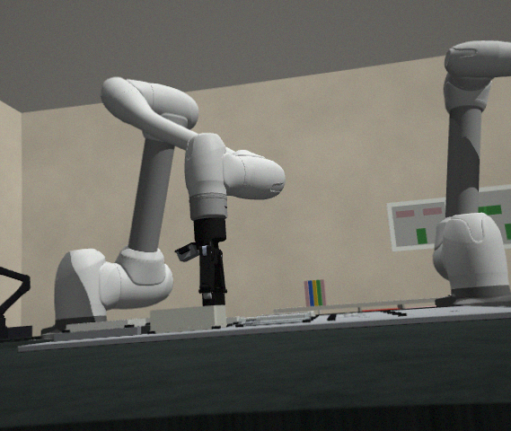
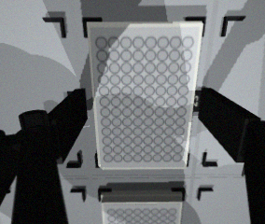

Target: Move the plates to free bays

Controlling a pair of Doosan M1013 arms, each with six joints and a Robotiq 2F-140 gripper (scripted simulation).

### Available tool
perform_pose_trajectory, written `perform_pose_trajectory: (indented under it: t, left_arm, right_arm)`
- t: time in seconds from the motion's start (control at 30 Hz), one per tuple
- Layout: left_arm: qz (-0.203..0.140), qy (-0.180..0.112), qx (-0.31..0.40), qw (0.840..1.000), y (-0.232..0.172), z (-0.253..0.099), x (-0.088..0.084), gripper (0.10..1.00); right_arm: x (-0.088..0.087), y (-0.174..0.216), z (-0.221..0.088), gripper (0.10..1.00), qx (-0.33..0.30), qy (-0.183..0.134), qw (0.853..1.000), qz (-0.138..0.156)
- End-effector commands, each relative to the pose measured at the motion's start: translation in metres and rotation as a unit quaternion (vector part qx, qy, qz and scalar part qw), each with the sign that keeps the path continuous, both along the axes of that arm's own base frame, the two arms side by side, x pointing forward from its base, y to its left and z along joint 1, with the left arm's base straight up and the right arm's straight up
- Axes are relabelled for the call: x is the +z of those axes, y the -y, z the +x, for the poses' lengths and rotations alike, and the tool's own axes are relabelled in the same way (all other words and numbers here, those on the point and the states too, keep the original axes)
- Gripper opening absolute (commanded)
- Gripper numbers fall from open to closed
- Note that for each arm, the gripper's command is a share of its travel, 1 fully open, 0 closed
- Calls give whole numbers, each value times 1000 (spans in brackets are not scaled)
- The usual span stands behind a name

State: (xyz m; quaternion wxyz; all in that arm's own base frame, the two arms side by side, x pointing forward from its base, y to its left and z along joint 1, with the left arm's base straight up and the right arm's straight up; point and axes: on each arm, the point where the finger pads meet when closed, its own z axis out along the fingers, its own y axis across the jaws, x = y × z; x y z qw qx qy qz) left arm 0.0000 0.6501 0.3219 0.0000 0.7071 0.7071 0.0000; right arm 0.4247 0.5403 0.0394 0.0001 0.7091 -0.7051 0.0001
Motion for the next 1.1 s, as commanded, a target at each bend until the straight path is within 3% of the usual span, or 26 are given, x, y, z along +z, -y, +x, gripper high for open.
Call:
perform_pose_trajectory:
  t: [0.0,0.7,1.07]
  left_arm:
    - [1,0,0,1000,0,0,1,1000]
    - [1,0,0,1000,0,0,1,1000]
    - [1,0,0,1000,0,0,1,1000]
  right_arm:
    - [1,0,0,698,0,0,1000,1]
    - [1,0,0,698,0,0,1000,1]
    - [13,0,0,698,0,0,1000,1]
